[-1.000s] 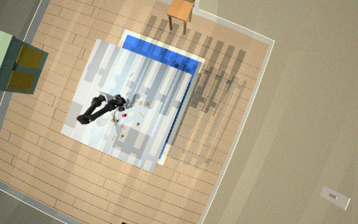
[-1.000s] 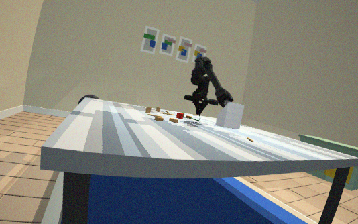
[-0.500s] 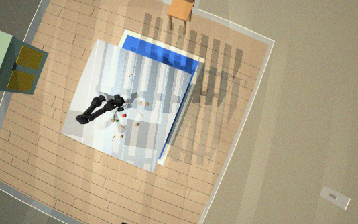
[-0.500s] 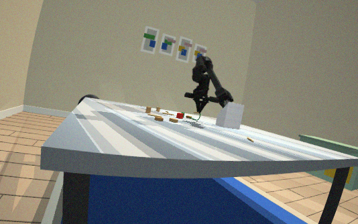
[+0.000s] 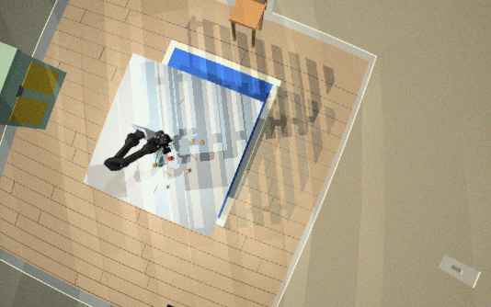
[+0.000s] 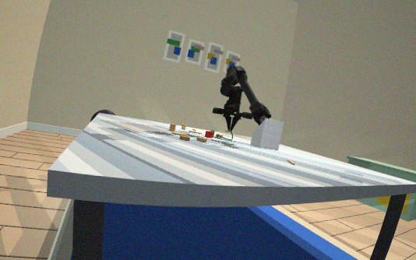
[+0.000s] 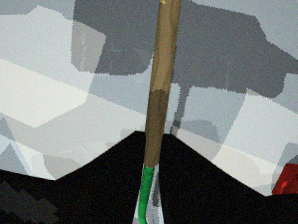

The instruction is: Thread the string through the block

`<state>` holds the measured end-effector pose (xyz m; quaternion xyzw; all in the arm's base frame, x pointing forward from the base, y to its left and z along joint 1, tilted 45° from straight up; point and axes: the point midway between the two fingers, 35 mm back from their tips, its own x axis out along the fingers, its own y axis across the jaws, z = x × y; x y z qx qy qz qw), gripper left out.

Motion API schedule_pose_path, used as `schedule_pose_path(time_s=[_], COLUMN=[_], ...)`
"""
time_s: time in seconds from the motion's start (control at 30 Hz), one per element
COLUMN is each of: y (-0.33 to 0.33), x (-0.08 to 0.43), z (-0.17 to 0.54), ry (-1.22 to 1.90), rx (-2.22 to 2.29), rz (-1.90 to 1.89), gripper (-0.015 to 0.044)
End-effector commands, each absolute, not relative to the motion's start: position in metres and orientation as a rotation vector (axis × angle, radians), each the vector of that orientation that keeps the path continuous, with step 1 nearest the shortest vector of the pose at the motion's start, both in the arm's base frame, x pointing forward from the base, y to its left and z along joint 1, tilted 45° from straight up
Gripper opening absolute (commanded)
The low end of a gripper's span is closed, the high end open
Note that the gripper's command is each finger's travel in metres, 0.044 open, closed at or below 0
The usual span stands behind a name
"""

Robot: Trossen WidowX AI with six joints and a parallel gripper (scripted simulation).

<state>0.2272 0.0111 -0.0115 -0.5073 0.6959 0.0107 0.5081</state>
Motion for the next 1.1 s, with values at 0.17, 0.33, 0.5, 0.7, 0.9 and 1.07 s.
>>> schedule_pose_path(time_s=[0.17, 0.33, 0.5, 0.7, 0.9, 1.07], y=[0.006, 0.002, -0.002, -0.008, -0.013, -0.017], x=[0.232, 0.234, 0.236, 0.238, 0.239, 0.24], z=[-0.003, 0.001, 0.006, 0.011, 0.016, 0.02], ry=[1.7, 1.716, 1.73, 1.744, 1.755, 1.762], rx=[-1.265, -1.289, -1.311, -1.341, -1.371, -1.399], rz=[0.117, 0.17, 0.225, 0.292, 0.362, 0.419], gripper=[0.0, 0.0, 0.0, 0.0, 0.0, 0.0])
